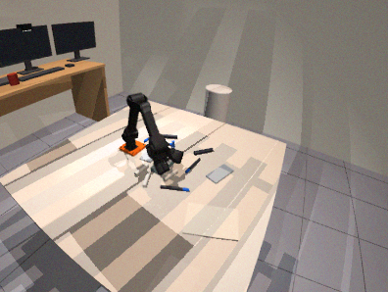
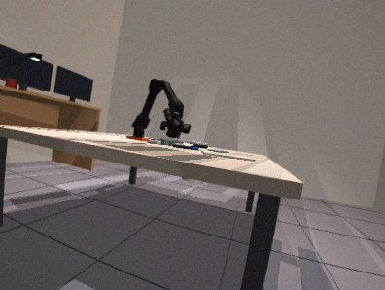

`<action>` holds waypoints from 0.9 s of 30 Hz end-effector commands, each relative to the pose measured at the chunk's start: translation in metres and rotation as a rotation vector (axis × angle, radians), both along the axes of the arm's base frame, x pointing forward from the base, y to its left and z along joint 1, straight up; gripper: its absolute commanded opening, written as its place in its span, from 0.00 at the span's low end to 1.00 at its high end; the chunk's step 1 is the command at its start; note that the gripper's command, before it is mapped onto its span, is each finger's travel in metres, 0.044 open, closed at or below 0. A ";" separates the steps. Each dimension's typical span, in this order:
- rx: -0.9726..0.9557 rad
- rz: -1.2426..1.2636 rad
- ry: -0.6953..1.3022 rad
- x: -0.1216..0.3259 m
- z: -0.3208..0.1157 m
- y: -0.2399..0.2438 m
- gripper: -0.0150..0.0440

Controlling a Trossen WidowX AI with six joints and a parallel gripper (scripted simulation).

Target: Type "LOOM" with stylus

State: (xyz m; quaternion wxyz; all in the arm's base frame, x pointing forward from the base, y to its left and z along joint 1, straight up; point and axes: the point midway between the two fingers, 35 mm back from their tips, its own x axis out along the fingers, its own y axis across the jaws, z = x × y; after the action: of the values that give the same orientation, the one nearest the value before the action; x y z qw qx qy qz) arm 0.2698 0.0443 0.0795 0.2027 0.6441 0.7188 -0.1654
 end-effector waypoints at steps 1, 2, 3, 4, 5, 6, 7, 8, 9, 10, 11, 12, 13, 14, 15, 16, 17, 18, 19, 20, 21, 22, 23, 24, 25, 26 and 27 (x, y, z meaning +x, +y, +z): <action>0.000 0.003 -0.003 0.000 -0.003 0.000 0.39; 0.000 0.003 -0.003 0.000 -0.003 0.000 0.39; 0.000 0.003 -0.003 0.000 -0.004 0.000 0.39; 0.000 0.003 -0.003 0.000 -0.004 0.000 0.39; 0.000 0.003 -0.003 0.000 -0.004 0.000 0.39; 0.000 0.003 -0.003 0.000 -0.005 0.000 0.39; 0.000 0.003 -0.003 0.000 -0.005 0.000 0.39; 0.000 0.003 -0.003 0.000 -0.006 0.000 0.39; 0.000 0.003 -0.003 0.000 -0.006 0.000 0.39; 0.000 0.003 -0.003 0.000 -0.006 0.000 0.39; 0.000 0.003 -0.003 0.000 -0.005 0.000 0.39; 0.000 0.003 -0.003 0.000 -0.005 0.000 0.39; 0.000 0.003 -0.003 0.000 -0.004 0.000 0.39; 0.000 0.003 -0.003 0.000 -0.004 0.000 0.39; 0.000 0.003 -0.003 0.000 -0.004 0.000 0.39; 0.000 0.003 -0.003 0.000 -0.004 0.000 0.39; 0.000 0.003 -0.003 0.000 -0.004 0.000 0.39; 0.000 0.003 -0.003 0.000 -0.004 0.000 0.39; 0.000 0.003 -0.003 0.000 -0.003 0.000 0.39; 0.000 0.003 -0.003 0.000 -0.001 0.000 0.39; 0.000 0.003 -0.003 0.000 0.003 0.000 0.39; 0.000 0.003 -0.003 0.000 0.007 0.000 0.39; 0.000 0.003 -0.003 0.000 0.012 0.000 0.39; 0.000 0.003 -0.003 0.000 0.018 0.000 0.39; 0.000 0.003 -0.003 0.000 0.023 0.000 0.39; 0.000 0.003 -0.003 -0.001 0.029 0.000 0.39; 0.000 0.003 -0.003 -0.001 0.032 0.000 0.39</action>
State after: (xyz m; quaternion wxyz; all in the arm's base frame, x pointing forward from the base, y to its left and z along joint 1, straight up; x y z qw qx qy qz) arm 0.2685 0.0447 0.0967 0.1956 0.6432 0.7208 -0.1688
